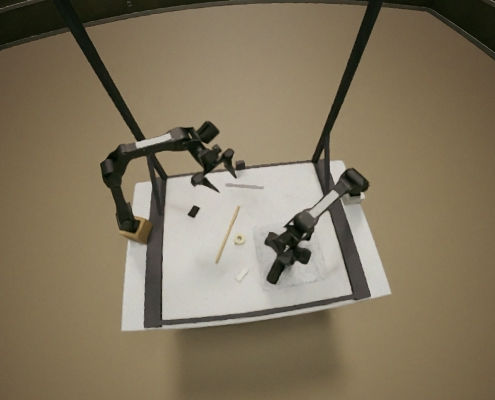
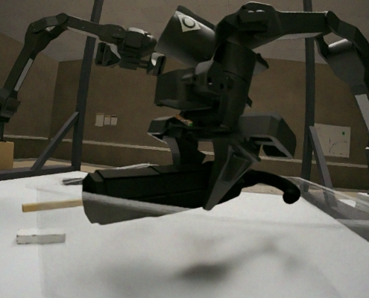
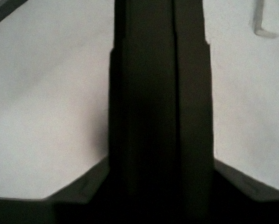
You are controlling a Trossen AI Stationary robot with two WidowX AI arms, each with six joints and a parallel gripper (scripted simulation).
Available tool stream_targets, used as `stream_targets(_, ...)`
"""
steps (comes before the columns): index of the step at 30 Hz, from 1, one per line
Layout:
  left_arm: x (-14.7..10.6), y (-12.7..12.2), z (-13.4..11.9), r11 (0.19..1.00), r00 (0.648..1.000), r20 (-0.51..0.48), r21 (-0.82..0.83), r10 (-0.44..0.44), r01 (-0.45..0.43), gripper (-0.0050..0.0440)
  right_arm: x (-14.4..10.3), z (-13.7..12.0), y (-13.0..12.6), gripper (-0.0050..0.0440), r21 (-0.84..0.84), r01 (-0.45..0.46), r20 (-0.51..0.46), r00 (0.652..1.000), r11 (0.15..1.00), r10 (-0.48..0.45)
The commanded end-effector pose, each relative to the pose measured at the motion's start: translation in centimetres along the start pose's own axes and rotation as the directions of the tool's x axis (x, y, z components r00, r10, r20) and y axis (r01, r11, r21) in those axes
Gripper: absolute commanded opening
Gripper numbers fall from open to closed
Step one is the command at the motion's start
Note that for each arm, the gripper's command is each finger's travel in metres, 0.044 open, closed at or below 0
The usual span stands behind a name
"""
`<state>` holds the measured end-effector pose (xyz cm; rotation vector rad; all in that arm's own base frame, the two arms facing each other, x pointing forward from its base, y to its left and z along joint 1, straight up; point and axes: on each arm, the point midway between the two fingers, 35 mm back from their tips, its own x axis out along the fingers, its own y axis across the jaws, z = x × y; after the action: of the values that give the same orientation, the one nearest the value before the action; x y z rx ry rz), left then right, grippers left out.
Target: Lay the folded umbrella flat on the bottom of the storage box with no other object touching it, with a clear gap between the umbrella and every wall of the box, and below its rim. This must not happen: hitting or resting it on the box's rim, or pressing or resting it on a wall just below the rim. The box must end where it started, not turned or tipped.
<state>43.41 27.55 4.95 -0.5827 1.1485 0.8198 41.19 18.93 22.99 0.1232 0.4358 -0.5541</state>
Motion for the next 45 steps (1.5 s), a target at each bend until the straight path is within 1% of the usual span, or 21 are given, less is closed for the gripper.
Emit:
stream_targets(1,0.5,0.0,0.2,1.000,1.000,0.024,-0.004,-0.004,0.004,-0.0050,-0.5,0.9,0.0,0.0400,0.025,-0.012,0.009,1.000,1.000,0.012)
stream_targets(10,4.4,0.0,-1.1,1.000,1.000,0.024,-0.004,-0.004,0.004,-0.0050,-0.5,0.9,0.0,0.0400,0.025,-0.012,0.009,1.000,1.000,0.012)
stream_targets(13,4.3,-0.1,-1.0,1.000,0.999,0.032,-0.005,-0.008,0.008,-0.0050,-0.5,0.9,0.0,0.0400,0.025,-0.012,0.009,1.000,1.000,0.012)
stream_targets(15,4.8,-0.1,-1.2,1.000,0.999,0.032,-0.005,-0.007,0.008,-0.0050,-0.5,0.9,0.0,0.0400,0.025,-0.012,0.009,1.000,1.000,0.012)
stream_targets(16,5.4,-0.1,-1.5,1.000,1.000,0.024,-0.004,-0.005,0.005,-0.0050,-0.5,0.9,0.0,0.0400,0.025,-0.012,0.009,1.000,1.000,0.012)
stream_targets(19,5.5,-0.1,-1.5,1.000,1.000,0.025,-0.004,-0.006,0.006,-0.0050,-0.5,0.9,0.0,0.0400,0.025,-0.012,0.009,1.000,1.000,0.012)
stream_targets(21,4.9,-0.2,-0.9,1.000,0.999,0.043,-0.006,-0.014,0.014,-0.0050,-0.5,0.9,0.0,0.0400,0.025,-0.012,0.009,1.000,1.000,0.012)
stream_targets(31,4.9,-0.2,-0.9,1.000,0.999,0.043,-0.006,-0.014,0.014,-0.0050,-0.5,0.9,0.0,0.0400,0.025,-0.012,0.009,1.000,1.000,0.012)
stream_targets(33,4.5,-0.3,-0.7,1.000,0.999,0.049,-0.007,-0.018,0.018,-0.0050,-0.5,0.9,0.0,0.0400,0.025,-0.012,0.009,1.000,1.000,0.012)
stream_targets(34,4.5,-0.3,-0.7,1.000,0.999,0.049,-0.007,-0.018,0.018,0.0024,-0.5,0.9,0.0,0.0400,0.025,-0.012,0.009,1.000,1.000,0.012)
stream_targets(44,4.5,-0.3,-0.7,1.000,0.999,0.049,-0.007,-0.018,0.018,0.0264,-0.5,0.9,0.0,0.0400,0.025,-0.012,0.009,1.000,1.000,0.012)
stream_targets(45,4.5,-0.3,-0.7,1.000,0.999,0.049,-0.007,-0.018,0.018,0.0264,-0.5,0.9,0.0,0.0400,0.025,-0.012,0.009,1.000,1.000,0.012)
